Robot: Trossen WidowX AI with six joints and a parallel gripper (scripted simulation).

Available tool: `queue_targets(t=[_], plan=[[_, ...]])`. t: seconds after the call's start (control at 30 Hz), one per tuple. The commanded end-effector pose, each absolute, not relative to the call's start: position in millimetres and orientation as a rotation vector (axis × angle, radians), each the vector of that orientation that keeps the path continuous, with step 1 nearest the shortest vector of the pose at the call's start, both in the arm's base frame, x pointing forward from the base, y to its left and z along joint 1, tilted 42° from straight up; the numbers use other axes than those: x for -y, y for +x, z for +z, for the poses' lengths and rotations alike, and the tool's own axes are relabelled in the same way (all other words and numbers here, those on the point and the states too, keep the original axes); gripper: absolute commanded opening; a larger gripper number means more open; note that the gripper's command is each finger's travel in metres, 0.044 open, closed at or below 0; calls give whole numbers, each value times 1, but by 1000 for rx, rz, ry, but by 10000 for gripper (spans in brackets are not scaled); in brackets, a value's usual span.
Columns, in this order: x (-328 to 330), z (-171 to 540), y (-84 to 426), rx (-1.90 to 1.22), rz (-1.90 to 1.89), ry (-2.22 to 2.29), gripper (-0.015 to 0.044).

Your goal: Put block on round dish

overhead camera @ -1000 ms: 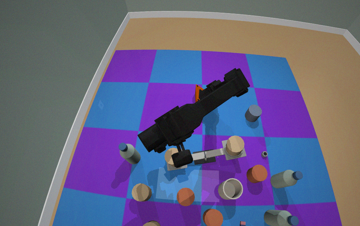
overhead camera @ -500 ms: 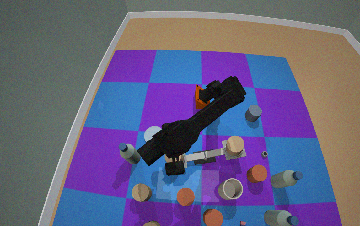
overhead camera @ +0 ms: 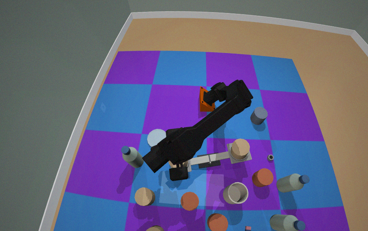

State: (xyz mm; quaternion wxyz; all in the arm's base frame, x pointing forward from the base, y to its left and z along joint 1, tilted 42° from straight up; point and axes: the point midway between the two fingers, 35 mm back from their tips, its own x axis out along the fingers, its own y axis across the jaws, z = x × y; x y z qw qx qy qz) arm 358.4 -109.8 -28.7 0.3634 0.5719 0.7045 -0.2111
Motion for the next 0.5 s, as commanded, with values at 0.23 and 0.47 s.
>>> queue_targets(t=[0.23,0.47], plan=[[98,-42,357,-1813,-542,1478,440],[90,-50,356,-1813,-542,1479,440]])
